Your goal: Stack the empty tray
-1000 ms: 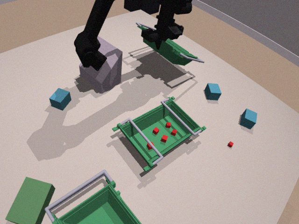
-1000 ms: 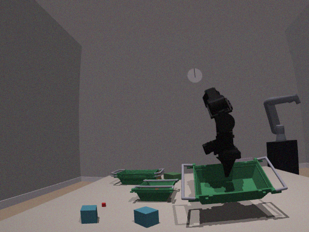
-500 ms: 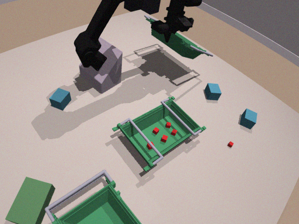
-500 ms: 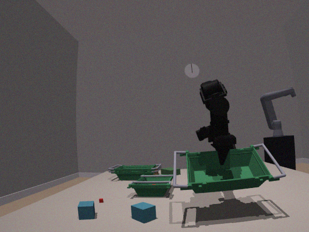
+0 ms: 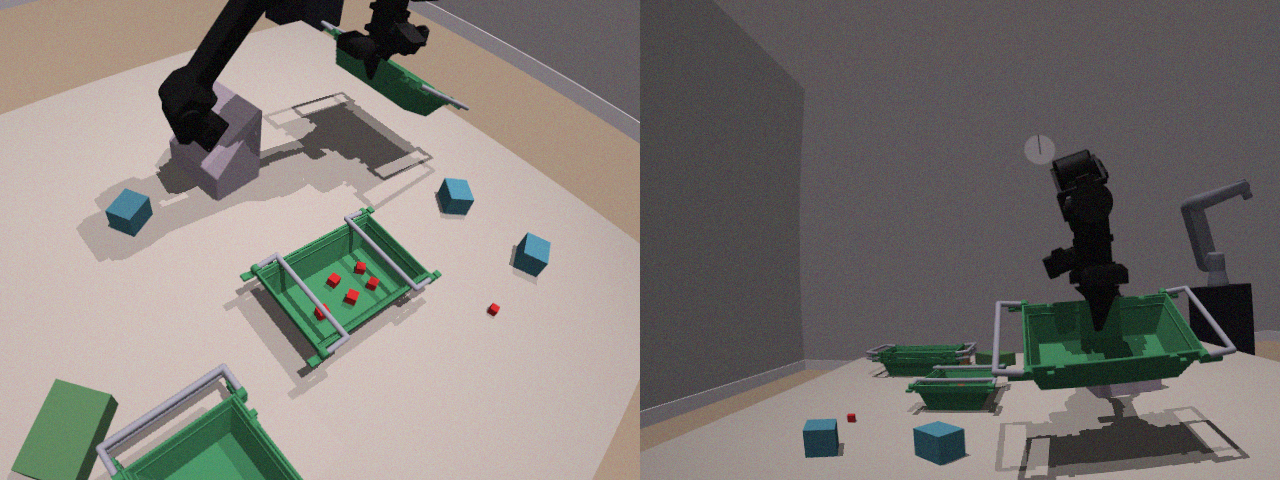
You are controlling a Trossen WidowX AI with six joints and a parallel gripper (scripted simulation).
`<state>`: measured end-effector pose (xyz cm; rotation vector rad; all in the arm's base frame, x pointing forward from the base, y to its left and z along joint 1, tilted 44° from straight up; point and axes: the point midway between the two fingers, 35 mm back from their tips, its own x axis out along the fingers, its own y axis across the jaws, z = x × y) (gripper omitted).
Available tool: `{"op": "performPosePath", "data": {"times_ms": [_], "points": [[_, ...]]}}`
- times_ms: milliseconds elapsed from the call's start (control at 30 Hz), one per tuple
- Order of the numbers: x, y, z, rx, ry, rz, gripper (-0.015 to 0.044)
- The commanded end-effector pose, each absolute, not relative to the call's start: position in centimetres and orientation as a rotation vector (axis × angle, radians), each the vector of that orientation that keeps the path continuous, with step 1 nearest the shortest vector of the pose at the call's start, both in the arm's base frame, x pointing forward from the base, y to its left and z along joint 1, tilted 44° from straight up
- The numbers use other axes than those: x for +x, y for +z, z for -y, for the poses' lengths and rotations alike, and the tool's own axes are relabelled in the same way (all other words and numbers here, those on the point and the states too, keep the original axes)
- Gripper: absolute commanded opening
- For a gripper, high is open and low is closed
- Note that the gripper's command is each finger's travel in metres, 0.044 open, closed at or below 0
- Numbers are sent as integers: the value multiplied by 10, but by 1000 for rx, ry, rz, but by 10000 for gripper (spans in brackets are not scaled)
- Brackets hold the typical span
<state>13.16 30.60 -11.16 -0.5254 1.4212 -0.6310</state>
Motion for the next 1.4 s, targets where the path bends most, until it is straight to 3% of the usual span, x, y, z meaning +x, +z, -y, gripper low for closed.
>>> {"op": "performPosePath", "data": {"times_ms": [0,767,1367], "points": [[132,-108,-314,-499,-618,-1423,0],[133,-107,-314,-497,-620,-1422,0],[187,-67,-294,-253,-789,-1317,0]]}}
